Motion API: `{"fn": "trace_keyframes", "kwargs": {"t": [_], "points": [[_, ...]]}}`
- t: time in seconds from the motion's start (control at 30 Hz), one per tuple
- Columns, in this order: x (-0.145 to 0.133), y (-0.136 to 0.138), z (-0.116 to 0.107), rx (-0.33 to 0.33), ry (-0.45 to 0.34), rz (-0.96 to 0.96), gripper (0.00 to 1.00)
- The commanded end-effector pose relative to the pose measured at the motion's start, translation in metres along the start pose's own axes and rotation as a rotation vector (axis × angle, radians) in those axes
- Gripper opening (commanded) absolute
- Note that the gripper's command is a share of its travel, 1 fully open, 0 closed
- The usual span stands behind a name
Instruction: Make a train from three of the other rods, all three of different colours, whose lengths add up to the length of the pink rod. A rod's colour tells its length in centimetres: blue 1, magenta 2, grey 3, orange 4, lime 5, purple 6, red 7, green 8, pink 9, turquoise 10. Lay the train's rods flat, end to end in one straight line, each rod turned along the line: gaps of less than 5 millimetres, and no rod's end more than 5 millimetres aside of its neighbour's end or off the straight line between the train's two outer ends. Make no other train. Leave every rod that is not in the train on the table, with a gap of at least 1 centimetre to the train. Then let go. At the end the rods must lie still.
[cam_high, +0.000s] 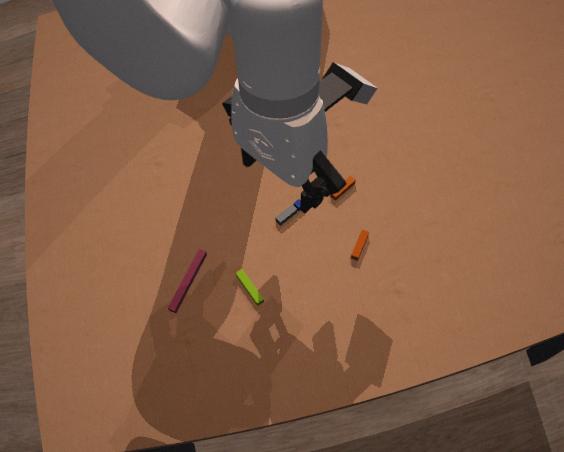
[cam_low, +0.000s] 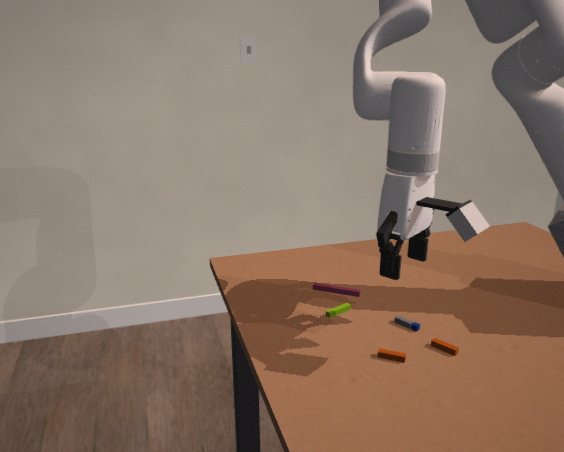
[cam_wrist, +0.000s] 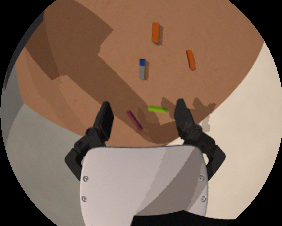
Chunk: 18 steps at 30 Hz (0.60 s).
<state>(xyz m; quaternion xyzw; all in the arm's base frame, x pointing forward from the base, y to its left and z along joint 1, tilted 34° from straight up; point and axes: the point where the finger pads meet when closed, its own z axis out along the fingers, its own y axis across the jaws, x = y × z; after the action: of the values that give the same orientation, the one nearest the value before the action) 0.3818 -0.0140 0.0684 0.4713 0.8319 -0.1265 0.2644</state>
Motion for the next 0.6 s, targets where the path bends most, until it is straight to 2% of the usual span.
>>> {"fn": "trace_keyframes", "kwargs": {"t": [0.0,0.07,0.13,0.57], "points": [[-0.008,0.005,0.001,-0.001,0.003,-0.124,1.00],[-0.015,0.008,0.003,-0.001,0.004,-0.221,1.00],[-0.015,0.008,0.003,-0.001,0.004,-0.221,1.00],[-0.050,0.022,0.012,-0.002,0.005,-0.724,1.00]]}}
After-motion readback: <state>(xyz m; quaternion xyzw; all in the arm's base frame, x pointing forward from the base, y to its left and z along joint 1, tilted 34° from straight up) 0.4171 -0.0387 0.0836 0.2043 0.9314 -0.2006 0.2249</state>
